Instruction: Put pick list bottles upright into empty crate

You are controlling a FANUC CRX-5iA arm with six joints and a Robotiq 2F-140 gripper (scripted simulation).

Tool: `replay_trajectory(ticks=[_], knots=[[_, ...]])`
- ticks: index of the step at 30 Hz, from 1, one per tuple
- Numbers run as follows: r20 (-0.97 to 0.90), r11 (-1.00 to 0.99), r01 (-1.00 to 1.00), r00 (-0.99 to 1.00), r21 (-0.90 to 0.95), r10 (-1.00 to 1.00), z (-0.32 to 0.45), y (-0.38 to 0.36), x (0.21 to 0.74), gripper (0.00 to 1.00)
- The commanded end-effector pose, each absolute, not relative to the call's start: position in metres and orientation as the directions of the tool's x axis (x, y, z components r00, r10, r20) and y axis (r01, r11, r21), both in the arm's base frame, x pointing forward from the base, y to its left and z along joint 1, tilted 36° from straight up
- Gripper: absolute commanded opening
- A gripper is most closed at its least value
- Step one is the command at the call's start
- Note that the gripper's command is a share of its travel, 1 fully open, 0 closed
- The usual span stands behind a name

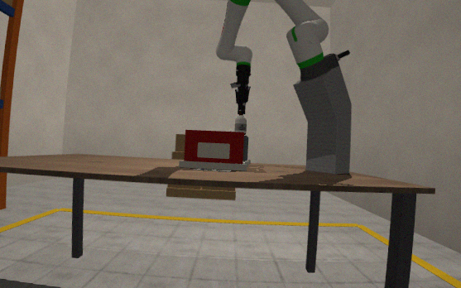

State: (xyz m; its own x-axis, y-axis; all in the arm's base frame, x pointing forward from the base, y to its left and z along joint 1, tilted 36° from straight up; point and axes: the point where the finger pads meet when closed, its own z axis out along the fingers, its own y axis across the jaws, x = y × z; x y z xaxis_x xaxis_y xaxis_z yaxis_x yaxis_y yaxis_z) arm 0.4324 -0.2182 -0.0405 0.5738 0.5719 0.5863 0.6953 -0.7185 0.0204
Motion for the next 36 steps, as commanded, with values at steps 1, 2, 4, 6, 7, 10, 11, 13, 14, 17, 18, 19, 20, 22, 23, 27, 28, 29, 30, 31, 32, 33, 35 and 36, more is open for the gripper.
replay_trajectory(ticks=[1, 2, 4, 6, 7, 10, 11, 13, 14, 17, 18, 19, 20, 22, 23, 27, 28, 29, 30, 31, 32, 33, 35, 36], knots=[[0.586, -0.719, 0.695, 0.574, 0.022, 0.572, -0.04, -0.219, 0.432, 0.1], [0.586, -0.719, 0.695, 0.574, 0.022, 0.572, -0.04, -0.219, 0.432, 0.1], [0.586, -0.719, 0.695, 0.574, 0.022, 0.572, -0.039, -0.217, 0.432, 0.1], [0.586, -0.719, 0.695, 0.574, 0.022, 0.572, -0.038, -0.216, 0.432, 0.1], [0.586, -0.719, 0.695, 0.574, 0.022, 0.572, -0.038, -0.216, 0.432, 0.1], [0.586, -0.719, 0.695, 0.574, 0.022, 0.572, -0.036, -0.21, 0.431, 0.1], [0.586, -0.719, 0.695, 0.574, 0.022, 0.572, -0.035, -0.208, 0.431, 0.1], [0.586, -0.719, 0.695, 0.574, 0.022, 0.572, -0.034, -0.205, 0.431, 0.1], [0.586, -0.719, 0.695, 0.574, 0.022, 0.572, -0.033, -0.203, 0.431, 0.1], [0.586, -0.719, 0.695, 0.574, 0.022, 0.572, -0.031, -0.197, 0.43, 0.1], [0.586, -0.719, 0.695, 0.574, 0.022, 0.572, -0.03, -0.195, 0.43, 0.1], [0.586, -0.719, 0.695, 0.574, 0.022, 0.572, -0.029, -0.194, 0.429, 0.1], [0.586, -0.719, 0.695, 0.574, 0.022, 0.572, -0.028, -0.192, 0.429, 0.1], [0.586, -0.719, 0.695, 0.574, 0.022, 0.572, -0.027, -0.188, 0.429, 0.1], [0.586, -0.719, 0.695, 0.574, 0.022, 0.572, -0.027, -0.188, 0.429, 0.1], [0.586, -0.719, 0.695, 0.574, 0.022, 0.572, -0.024, -0.183, 0.428, 0.1], [0.586, -0.719, 0.695, 0.574, 0.022, 0.572, -0.024, -0.181, 0.428, 0.1], [0.586, -0.719, 0.695, 0.574, 0.022, 0.572, -0.023, -0.179, 0.428, 0.1], [0.586, -0.719, 0.695, 0.574, 0.022, 0.572, -0.022, -0.177, 0.428, 0.1], [0.586, -0.719, 0.695, 0.574, 0.022, 0.572, -0.021, -0.175, 0.427, 0.1], [0.586, -0.719, 0.695, 0.574, 0.022, 0.572, -0.02, -0.173, 0.427, 0.1], [0.586, -0.719, 0.695, 0.574, 0.022, 0.572, -0.02, -0.172, 0.427, 0.1], [0.586, -0.719, 0.695, 0.574, 0.022, 0.572, -0.018, -0.168, 0.427, 0.1], [0.586, -0.719, 0.695, 0.574, 0.022, 0.572, -0.017, -0.166, 0.426, 0.1]])
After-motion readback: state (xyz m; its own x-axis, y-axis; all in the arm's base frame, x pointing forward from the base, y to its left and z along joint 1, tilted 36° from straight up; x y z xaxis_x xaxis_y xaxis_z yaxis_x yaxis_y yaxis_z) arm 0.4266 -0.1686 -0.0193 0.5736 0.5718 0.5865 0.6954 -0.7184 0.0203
